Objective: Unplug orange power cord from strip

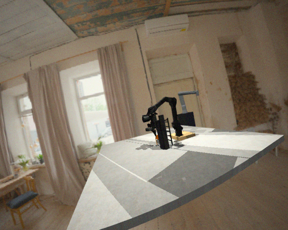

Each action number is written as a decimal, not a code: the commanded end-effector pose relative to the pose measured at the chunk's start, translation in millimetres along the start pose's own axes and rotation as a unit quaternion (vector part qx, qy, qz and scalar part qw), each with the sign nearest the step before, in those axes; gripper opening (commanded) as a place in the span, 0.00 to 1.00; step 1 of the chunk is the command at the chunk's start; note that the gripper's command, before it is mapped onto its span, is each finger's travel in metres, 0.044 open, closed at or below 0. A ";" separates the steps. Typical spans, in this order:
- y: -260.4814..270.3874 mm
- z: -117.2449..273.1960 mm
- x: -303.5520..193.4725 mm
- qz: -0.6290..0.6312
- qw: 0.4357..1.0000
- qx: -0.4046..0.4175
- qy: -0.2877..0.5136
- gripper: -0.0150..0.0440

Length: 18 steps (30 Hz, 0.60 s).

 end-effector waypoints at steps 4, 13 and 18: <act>-2.8 1.4 19.6 -0.005 1.000 -0.001 -0.014 0.25; -5.9 2.1 33.9 -0.006 1.000 -0.002 -0.014 0.25; -8.5 2.7 41.7 -0.006 1.000 -0.002 -0.015 0.25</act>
Point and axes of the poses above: the point midway between the two fingers, 35 mm back from their tips, its own z axis back along the fingers, its own y axis across the jaws, x = y × z, the point moved 1 cm from there along z, back along the fingers, and after that the axes turned 11 degrees about z, right-handed, at the moved point
